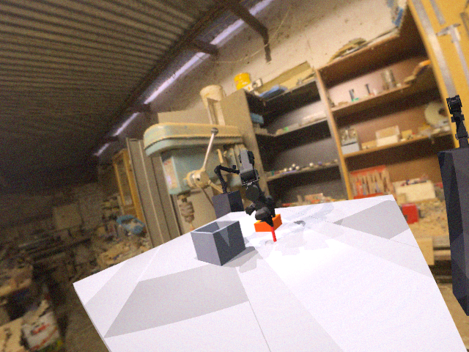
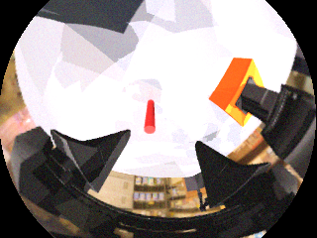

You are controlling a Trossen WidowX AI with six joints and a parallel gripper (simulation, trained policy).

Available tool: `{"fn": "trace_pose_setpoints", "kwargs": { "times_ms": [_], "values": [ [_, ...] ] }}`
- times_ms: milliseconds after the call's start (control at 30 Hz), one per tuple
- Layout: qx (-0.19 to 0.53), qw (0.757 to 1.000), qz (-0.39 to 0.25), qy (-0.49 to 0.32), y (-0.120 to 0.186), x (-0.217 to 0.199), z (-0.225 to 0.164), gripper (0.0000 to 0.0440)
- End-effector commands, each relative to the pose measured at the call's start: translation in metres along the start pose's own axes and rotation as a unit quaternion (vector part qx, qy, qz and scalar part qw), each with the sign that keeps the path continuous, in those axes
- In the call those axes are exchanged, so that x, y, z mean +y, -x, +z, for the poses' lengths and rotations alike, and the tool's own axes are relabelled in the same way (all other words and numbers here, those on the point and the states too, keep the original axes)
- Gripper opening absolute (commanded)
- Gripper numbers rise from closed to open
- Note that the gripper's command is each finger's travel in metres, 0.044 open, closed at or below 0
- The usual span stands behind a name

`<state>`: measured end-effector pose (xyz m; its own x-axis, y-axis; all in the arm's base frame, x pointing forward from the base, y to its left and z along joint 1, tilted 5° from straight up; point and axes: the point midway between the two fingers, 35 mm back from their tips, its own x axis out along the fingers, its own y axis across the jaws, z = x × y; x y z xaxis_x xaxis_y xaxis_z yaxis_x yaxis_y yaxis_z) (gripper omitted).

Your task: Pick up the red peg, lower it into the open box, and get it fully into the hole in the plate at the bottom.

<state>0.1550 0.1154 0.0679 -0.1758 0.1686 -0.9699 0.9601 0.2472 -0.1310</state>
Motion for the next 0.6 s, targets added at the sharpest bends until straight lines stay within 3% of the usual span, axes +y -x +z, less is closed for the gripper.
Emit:
{"fn": "trace_pose_setpoints", "kwargs": {
  "times_ms": [0, 167, 267, 567],
  "values": [
    [-0.011, 1.000, -0.006, -0.006, -0.011, -0.001, 0.005, 0.0432],
    [-0.021, 1.000, -0.005, -0.014, -0.024, 0.001, 0.011, 0.0418],
    [-0.024, 1.000, -0.001, -0.015, -0.031, 0.003, 0.013, 0.0386],
    [-0.026, 1.000, 0.001, -0.001, -0.048, 0.012, 0.015, 0.0174]
  ]
}}
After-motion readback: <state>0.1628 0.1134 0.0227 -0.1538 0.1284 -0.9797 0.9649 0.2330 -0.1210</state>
